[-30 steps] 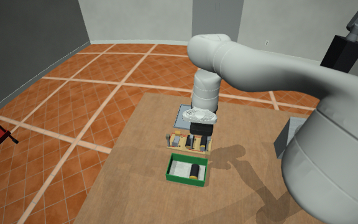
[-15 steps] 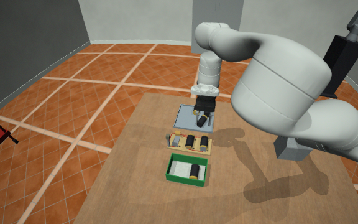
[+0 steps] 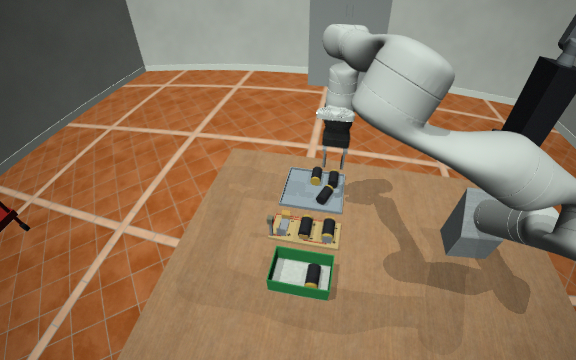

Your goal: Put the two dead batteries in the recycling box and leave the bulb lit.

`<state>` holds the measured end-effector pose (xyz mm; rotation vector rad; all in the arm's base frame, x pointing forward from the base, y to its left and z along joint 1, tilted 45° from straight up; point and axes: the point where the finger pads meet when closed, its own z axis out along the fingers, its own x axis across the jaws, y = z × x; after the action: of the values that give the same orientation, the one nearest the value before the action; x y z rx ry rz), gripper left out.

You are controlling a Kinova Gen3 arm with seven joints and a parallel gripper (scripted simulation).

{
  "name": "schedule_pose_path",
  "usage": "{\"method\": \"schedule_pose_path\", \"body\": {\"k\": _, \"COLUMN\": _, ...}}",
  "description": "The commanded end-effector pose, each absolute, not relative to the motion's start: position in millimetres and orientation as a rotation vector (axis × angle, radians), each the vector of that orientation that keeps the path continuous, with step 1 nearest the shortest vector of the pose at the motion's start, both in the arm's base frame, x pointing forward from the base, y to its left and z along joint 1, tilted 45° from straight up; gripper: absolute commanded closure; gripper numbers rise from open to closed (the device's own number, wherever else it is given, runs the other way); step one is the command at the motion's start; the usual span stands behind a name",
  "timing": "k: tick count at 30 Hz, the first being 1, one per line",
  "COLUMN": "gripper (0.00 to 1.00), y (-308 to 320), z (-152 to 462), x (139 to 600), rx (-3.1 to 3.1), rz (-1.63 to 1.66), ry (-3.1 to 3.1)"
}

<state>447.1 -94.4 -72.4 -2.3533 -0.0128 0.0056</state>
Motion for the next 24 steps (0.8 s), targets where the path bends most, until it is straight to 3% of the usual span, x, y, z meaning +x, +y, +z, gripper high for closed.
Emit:
{"method": "schedule_pose_path", "body": {"k": 1, "gripper": 0.1, "y": -113.8, "z": -94.7, "x": 440.2, "rx": -2.349, "rz": 0.018, "ry": 0.012}}
{"method": "schedule_pose_path", "body": {"k": 24, "gripper": 0.1, "y": -151.2, "z": -132.6, "x": 437.1, "rx": -2.349, "rz": 0.018, "ry": 0.012}}
